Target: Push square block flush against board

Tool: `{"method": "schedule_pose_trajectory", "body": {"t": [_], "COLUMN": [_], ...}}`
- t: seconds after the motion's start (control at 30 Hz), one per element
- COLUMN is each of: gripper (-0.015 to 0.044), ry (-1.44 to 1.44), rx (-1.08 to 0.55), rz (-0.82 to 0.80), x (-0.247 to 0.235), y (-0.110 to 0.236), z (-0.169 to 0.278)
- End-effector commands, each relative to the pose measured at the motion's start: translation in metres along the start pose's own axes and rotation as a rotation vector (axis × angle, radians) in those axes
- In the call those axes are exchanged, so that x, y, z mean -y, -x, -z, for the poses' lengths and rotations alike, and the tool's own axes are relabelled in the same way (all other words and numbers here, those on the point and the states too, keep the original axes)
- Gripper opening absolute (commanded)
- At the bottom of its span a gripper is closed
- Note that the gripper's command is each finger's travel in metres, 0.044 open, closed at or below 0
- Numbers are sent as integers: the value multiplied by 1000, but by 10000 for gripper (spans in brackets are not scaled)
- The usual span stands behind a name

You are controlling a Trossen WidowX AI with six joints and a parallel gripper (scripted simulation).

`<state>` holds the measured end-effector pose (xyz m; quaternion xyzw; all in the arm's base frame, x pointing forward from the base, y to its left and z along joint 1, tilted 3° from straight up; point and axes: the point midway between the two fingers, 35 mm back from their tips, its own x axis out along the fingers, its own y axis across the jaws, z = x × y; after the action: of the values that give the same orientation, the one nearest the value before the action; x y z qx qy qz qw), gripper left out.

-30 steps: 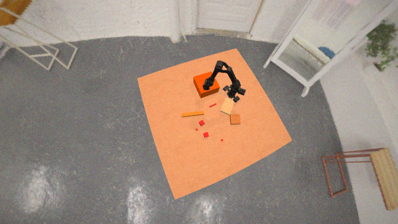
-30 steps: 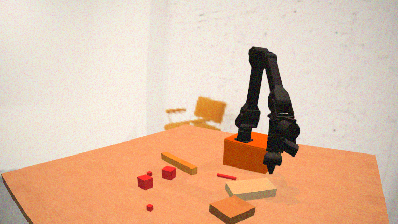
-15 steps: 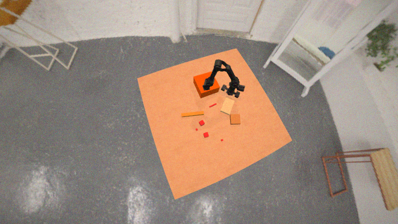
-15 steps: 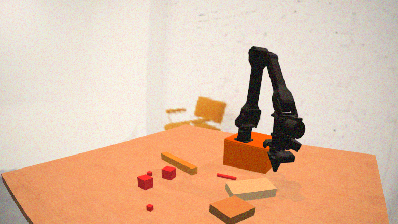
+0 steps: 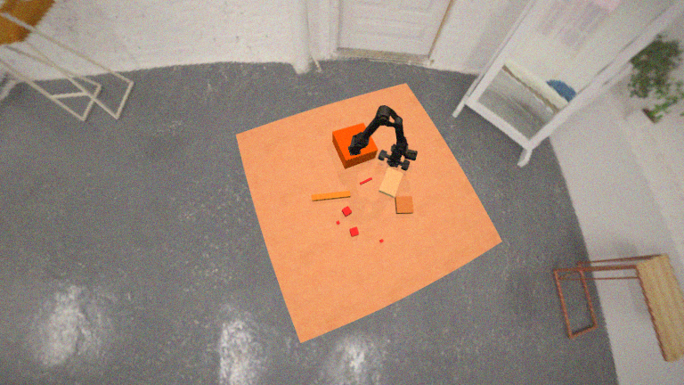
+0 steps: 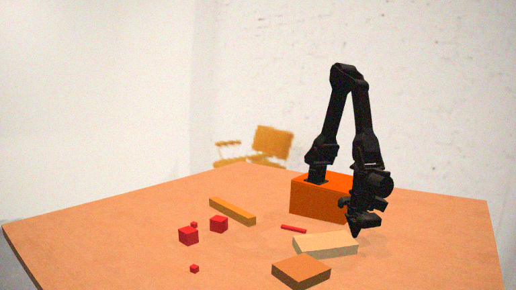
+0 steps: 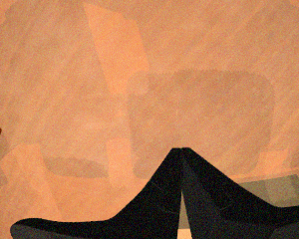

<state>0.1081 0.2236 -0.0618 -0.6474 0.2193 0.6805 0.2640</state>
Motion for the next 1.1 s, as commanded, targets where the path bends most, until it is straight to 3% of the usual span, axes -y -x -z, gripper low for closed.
{"method": "schedule_pose_trajectory", "body": {"t": [0.0, 1.07], "gripper": [0, 0], "ry": [6, 6], "rx": [-4, -9], "rz": [-2, -2], "x": [0, 5], "y": [-2, -2], "z": [4, 47]}}
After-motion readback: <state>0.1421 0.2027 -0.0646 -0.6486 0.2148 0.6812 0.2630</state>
